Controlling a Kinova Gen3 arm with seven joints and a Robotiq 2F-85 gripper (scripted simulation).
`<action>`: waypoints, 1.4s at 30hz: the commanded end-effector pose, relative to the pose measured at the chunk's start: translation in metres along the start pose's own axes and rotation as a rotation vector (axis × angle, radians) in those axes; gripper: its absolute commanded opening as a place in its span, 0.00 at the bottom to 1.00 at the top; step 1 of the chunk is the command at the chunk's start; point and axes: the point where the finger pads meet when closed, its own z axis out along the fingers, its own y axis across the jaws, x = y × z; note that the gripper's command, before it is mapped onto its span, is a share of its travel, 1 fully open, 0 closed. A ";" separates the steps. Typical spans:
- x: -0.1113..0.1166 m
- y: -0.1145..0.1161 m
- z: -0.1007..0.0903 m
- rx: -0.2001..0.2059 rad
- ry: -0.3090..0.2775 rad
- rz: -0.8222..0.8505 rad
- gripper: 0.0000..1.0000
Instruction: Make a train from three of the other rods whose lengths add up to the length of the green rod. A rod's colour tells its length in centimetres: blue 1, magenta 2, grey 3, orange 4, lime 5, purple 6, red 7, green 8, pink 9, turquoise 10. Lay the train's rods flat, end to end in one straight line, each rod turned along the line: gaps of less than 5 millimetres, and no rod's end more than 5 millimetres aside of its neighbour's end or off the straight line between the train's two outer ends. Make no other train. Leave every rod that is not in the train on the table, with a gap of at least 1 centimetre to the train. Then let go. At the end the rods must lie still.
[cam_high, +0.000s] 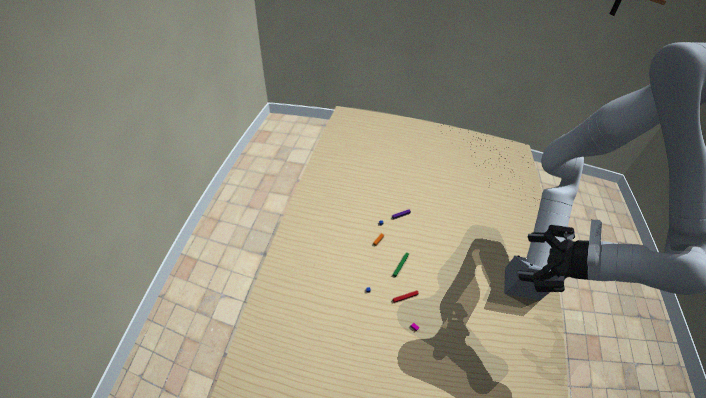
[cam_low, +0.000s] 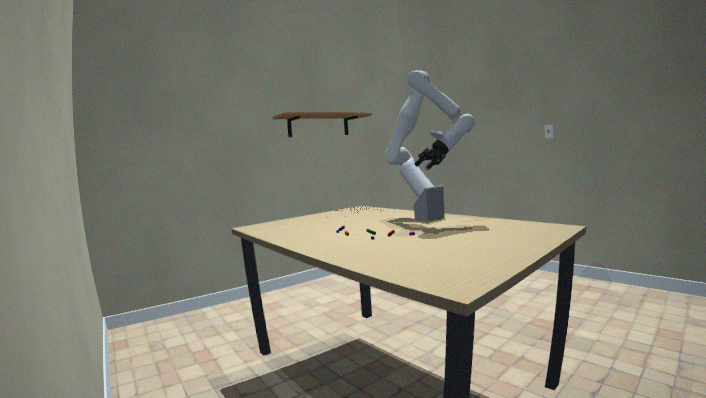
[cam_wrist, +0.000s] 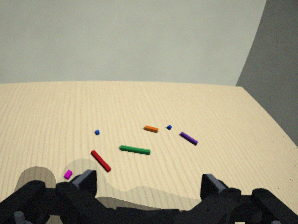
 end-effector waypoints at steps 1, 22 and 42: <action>0.000 0.000 0.000 0.001 0.000 0.001 1.00; 0.001 0.000 0.001 0.001 -0.006 -0.002 1.00; 0.033 -0.005 0.089 0.027 -0.335 -0.121 1.00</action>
